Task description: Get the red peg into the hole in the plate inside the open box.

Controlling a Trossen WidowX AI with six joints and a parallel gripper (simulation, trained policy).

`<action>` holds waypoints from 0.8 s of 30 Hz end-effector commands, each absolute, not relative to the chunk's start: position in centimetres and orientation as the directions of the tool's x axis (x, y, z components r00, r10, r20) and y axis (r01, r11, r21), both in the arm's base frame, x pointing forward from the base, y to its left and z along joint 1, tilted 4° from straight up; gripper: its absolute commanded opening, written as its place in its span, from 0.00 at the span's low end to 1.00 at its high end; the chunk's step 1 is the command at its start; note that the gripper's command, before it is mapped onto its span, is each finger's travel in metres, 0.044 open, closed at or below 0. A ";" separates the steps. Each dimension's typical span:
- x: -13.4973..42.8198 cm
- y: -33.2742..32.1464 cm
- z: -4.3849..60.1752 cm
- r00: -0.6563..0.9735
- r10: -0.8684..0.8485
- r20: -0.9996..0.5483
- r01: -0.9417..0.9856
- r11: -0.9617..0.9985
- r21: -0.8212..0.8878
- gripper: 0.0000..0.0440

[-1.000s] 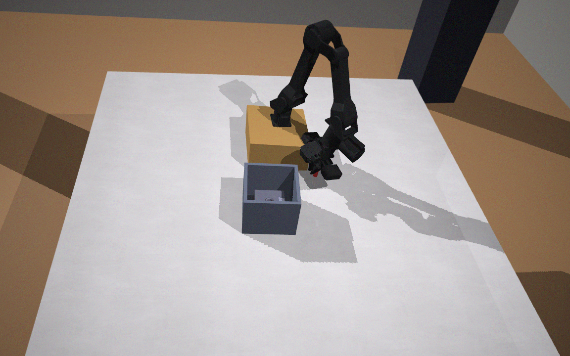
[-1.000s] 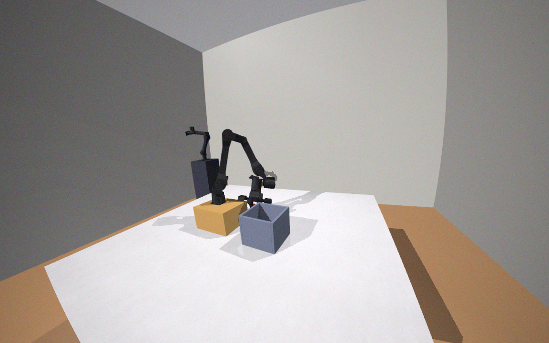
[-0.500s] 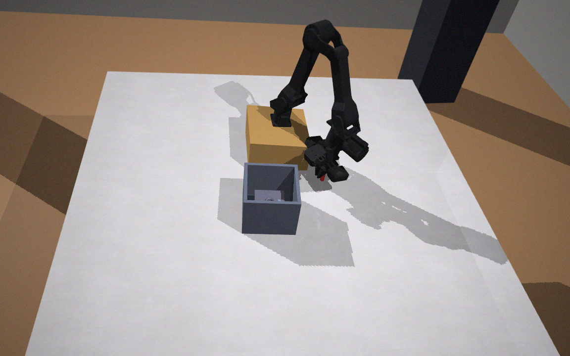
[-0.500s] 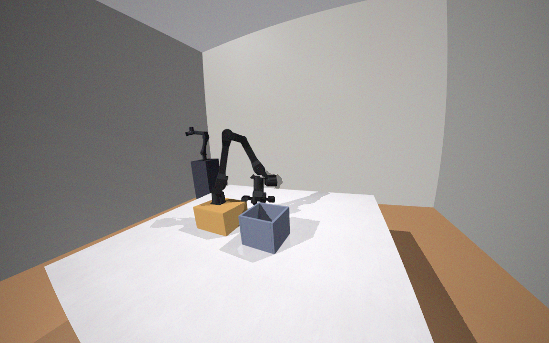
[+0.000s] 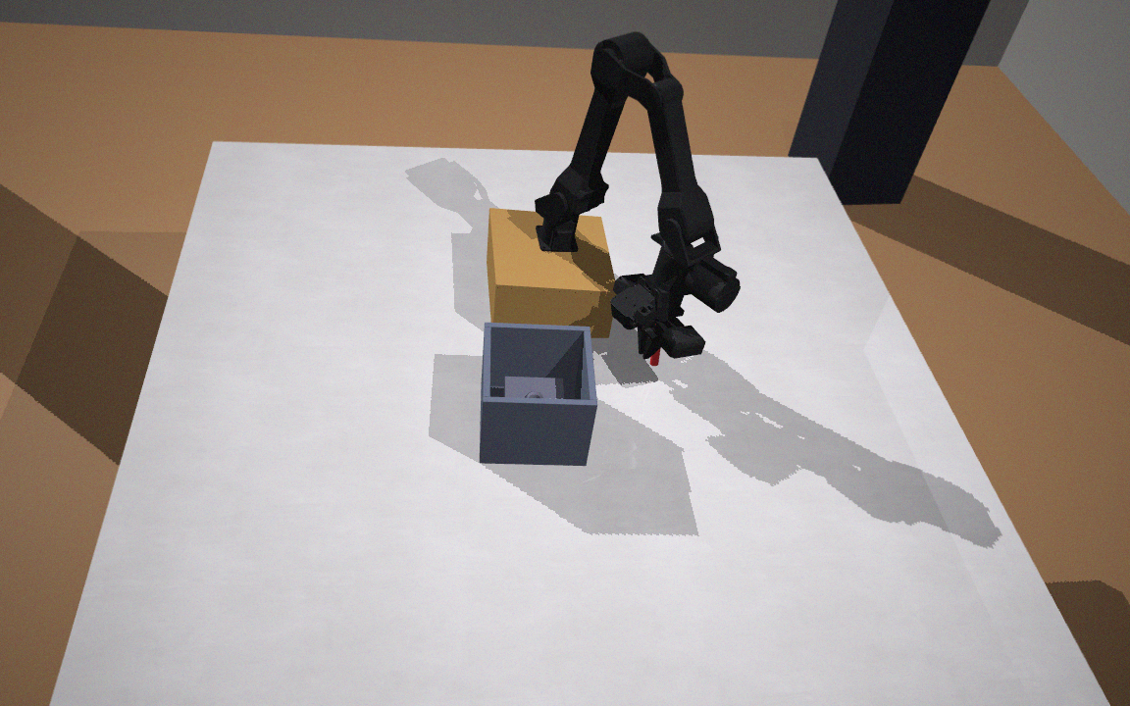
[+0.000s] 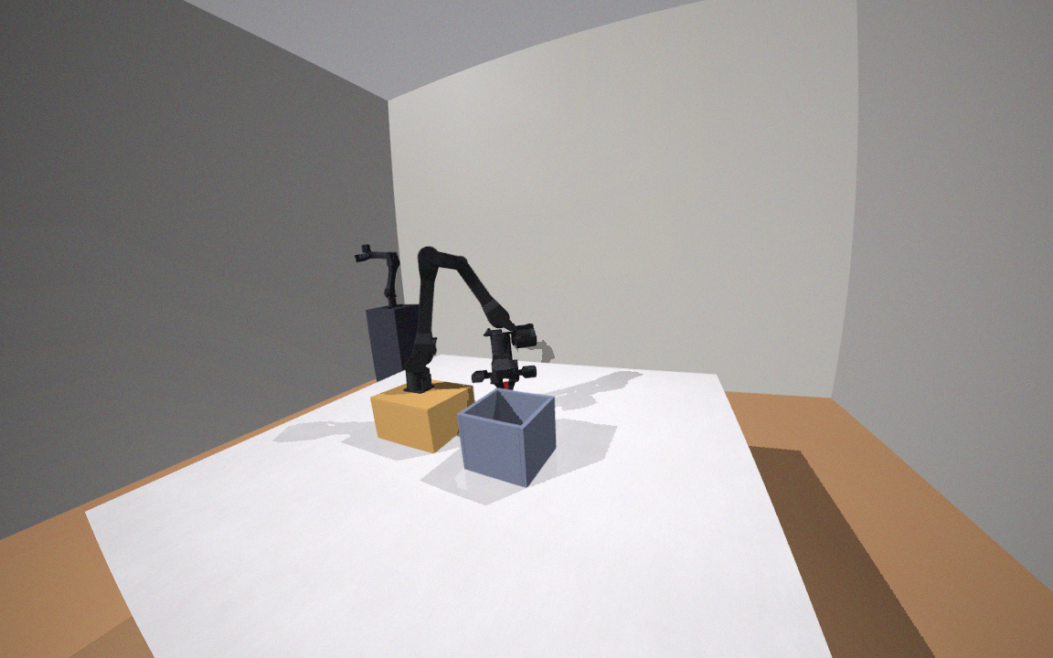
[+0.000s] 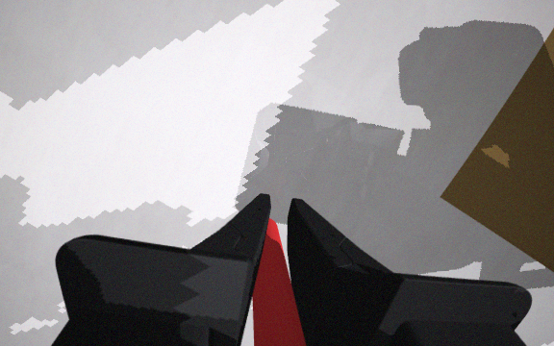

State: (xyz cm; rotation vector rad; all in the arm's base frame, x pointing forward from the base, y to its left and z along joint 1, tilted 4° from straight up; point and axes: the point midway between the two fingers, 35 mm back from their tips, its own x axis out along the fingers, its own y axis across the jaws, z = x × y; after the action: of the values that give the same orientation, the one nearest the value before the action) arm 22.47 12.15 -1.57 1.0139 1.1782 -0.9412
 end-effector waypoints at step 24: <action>29.3 8.3 8.4 0.297 -0.058 -0.953 0.919 0.288 0.269 0.00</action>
State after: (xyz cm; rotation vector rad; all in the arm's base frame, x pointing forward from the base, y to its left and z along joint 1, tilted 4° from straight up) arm 28.77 9.53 6.94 1.0686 1.0604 -0.8376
